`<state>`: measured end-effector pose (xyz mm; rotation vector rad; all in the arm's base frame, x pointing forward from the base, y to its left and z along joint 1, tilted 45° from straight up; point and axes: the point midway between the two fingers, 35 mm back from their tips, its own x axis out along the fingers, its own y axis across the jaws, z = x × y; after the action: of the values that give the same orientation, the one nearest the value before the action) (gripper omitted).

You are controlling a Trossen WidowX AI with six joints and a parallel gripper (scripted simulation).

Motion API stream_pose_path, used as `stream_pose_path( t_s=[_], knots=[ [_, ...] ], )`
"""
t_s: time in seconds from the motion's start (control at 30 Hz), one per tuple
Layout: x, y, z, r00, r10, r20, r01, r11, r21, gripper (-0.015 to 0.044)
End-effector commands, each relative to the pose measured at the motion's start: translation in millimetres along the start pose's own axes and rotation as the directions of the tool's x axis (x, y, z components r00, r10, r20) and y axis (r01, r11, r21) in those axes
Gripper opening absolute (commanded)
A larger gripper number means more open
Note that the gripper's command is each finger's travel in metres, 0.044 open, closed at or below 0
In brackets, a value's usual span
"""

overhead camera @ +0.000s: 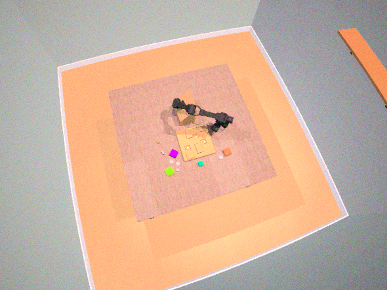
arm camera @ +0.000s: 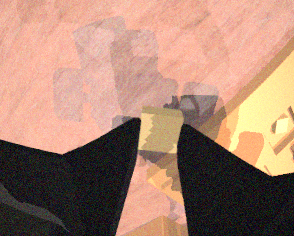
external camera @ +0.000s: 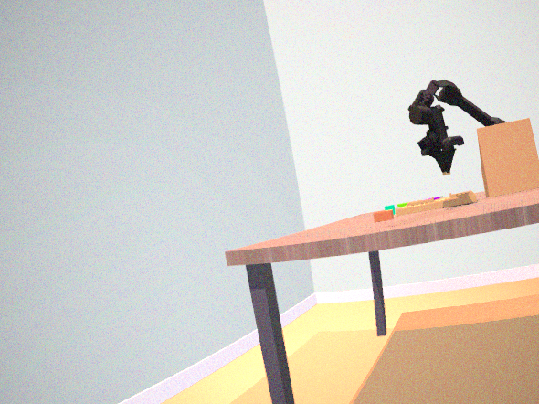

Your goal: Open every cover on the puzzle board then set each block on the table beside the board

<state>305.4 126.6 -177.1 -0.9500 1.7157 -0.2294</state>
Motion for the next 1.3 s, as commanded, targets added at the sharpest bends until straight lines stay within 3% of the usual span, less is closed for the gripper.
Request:
stream_pose_path(
  t_s=[0.0, 1.27],
  knots=[
    [8.3, 1.1, 0.8, 1.0, 0.002, -0.006, -0.002, 1.0, 0.002, 0.008],
    [71.5, -0.1, 2.5, 1.0, 0.0, -0.006, 0.0, 1.0, 0.002, 0.008]
  ],
)
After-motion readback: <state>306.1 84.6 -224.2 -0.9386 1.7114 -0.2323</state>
